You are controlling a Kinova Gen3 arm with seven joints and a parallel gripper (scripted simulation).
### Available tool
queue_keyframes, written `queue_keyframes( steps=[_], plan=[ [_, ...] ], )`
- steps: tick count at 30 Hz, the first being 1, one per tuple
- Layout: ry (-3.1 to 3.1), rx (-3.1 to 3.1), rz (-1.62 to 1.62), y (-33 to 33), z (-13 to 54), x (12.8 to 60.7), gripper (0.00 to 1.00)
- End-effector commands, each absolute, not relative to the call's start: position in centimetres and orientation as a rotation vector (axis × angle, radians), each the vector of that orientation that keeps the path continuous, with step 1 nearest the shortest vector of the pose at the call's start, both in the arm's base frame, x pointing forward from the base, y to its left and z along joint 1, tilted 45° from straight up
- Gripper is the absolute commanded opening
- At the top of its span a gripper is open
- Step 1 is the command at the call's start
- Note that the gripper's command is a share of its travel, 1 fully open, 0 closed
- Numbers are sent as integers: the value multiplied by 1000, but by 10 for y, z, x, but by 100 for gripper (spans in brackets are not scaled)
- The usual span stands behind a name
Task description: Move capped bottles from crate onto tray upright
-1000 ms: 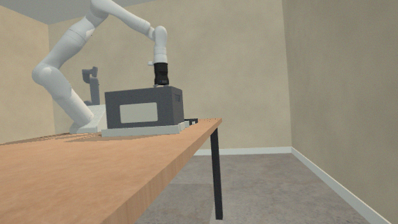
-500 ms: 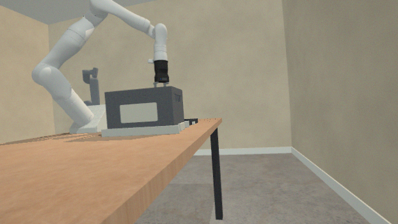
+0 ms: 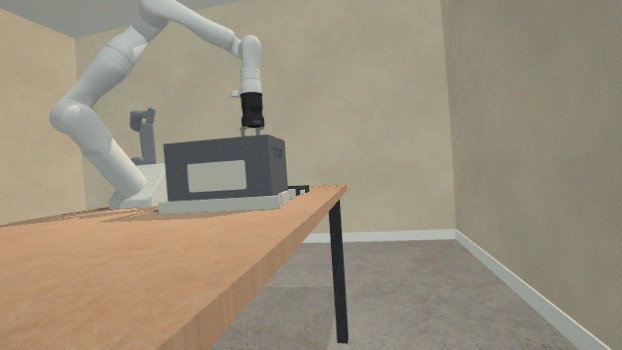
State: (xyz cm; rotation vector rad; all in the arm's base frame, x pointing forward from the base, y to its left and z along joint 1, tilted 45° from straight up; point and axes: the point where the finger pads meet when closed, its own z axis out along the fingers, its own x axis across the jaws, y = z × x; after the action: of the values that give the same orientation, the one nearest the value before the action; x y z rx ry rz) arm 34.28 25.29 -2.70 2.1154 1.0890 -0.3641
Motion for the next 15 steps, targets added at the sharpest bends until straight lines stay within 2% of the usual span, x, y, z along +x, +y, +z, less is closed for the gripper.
queue_keyframes(
  steps=[1, 15],
  plan=[
    [1091, 2116, -355, 257, -22, 345, 100],
    [1091, 2116, -356, 241, -2, 330, 100]
  ],
)
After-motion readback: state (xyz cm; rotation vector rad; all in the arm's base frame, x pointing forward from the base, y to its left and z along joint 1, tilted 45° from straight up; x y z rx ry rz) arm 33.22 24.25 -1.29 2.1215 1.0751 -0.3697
